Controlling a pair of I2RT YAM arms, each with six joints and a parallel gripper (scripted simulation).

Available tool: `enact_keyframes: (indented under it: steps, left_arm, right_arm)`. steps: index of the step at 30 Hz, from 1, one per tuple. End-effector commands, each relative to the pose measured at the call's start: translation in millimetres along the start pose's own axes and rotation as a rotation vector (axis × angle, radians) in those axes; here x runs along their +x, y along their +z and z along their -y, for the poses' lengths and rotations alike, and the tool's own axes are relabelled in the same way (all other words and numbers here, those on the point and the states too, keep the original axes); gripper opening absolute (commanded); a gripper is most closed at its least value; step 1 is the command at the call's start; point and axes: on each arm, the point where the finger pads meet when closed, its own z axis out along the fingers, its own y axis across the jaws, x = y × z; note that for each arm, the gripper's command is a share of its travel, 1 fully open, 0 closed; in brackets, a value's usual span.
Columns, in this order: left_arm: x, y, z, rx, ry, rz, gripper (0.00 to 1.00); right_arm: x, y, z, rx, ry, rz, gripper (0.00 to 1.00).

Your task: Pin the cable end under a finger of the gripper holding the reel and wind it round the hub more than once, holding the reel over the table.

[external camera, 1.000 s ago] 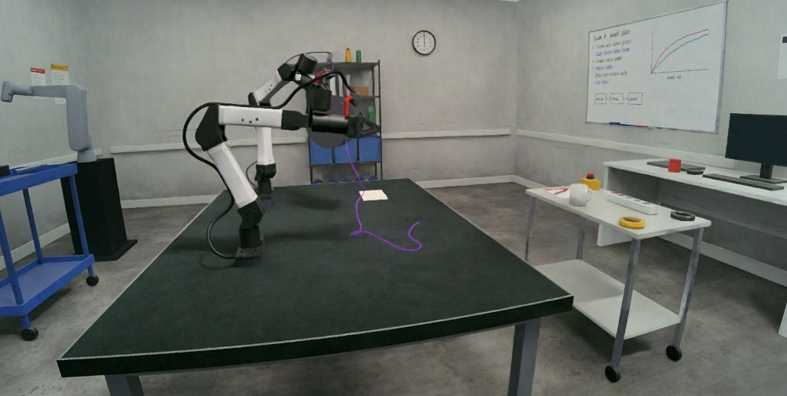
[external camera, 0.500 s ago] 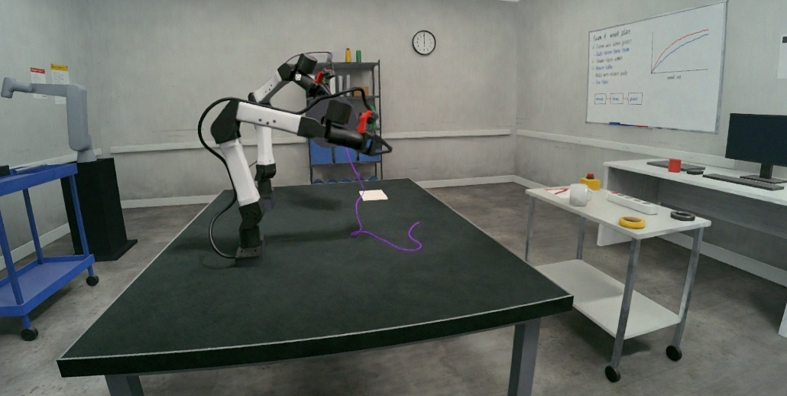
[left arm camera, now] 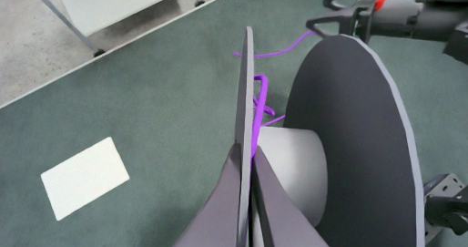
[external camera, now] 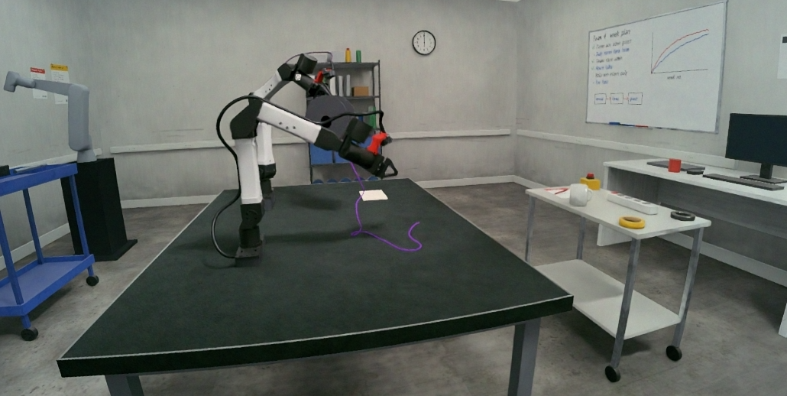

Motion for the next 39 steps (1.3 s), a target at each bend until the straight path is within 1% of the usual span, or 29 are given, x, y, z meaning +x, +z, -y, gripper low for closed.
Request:
enact_keyframes:
  steps: [1, 4, 11, 18, 21, 26, 39]
  left_arm:
    - [-21.2, -7.2, -0.4, 0.010, -0.008, 0.074, 0.00]
    - [-21.2, -7.2, -0.4, 0.010, -0.008, 0.074, 0.00]
    - [-21.2, -7.2, -0.4, 0.010, -0.008, 0.074, 0.00]
    - [-21.2, -7.2, -0.4, 0.010, -0.008, 0.074, 0.00]
    - [-21.2, -7.2, -0.4, 0.010, -0.008, 0.074, 0.00]
    - [-21.2, -7.2, -0.4, 0.010, -0.008, 0.074, 0.00]
    - [-21.2, -7.2, -0.4, 0.010, -0.008, 0.074, 0.00]
  right_arm:
    - [1.6, 12.4, -8.3, -0.095, -0.002, -0.028, 0.80]
    - [4.5, 16.0, -9.2, -0.110, 0.003, -0.037, 0.80]
    - [35.0, 36.3, -14.4, -0.206, 0.049, -0.113, 0.80]
    - [55.9, 49.1, -18.8, -0.277, 0.087, -0.163, 0.80]
    - [56.9, 50.4, -19.2, -0.285, 0.089, -0.166, 0.80]
    - [68.0, 55.2, -21.4, -0.316, 0.110, -0.190, 0.80]
    - [75.1, 59.2, -22.7, -0.339, 0.124, -0.206, 0.80]
